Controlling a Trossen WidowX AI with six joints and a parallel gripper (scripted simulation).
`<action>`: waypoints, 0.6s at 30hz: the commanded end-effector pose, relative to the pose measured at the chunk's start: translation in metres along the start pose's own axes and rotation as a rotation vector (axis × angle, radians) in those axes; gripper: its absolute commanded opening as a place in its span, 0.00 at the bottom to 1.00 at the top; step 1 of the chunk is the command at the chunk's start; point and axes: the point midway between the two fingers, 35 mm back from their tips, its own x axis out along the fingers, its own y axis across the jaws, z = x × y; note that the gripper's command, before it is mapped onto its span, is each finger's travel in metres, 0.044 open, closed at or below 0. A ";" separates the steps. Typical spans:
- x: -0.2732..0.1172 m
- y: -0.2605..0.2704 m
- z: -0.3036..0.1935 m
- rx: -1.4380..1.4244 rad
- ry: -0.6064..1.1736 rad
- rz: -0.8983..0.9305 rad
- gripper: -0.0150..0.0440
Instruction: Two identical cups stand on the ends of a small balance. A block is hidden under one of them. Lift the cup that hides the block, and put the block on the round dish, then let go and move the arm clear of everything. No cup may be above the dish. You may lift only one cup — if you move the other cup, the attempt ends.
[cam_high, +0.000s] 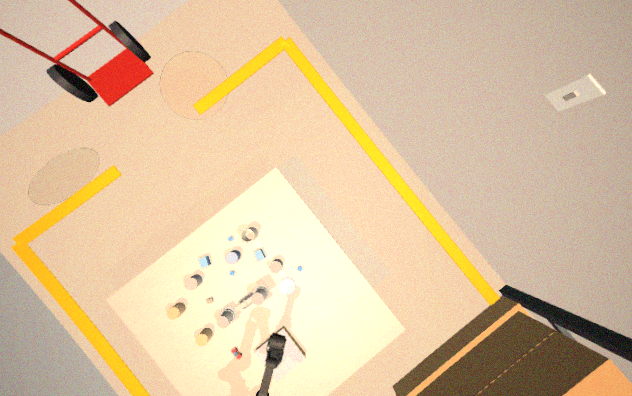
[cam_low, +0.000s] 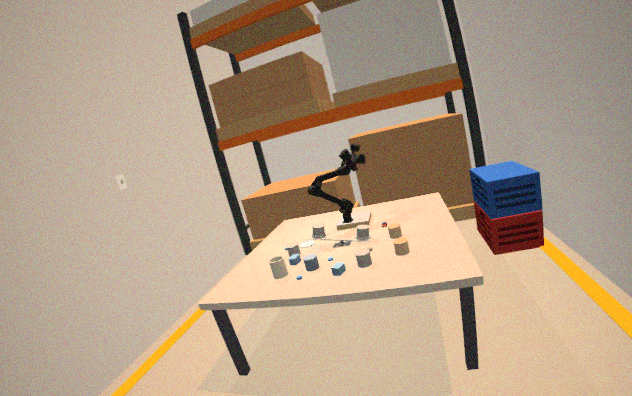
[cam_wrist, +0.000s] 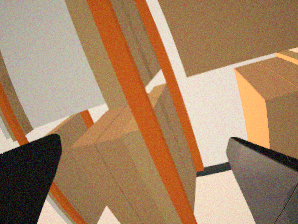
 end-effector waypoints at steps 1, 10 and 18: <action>-0.011 0.012 0.022 -0.088 -0.131 0.041 1.00; -0.040 0.029 0.067 -0.239 -0.403 0.076 1.00; -0.075 0.042 0.100 -0.368 -0.641 0.075 1.00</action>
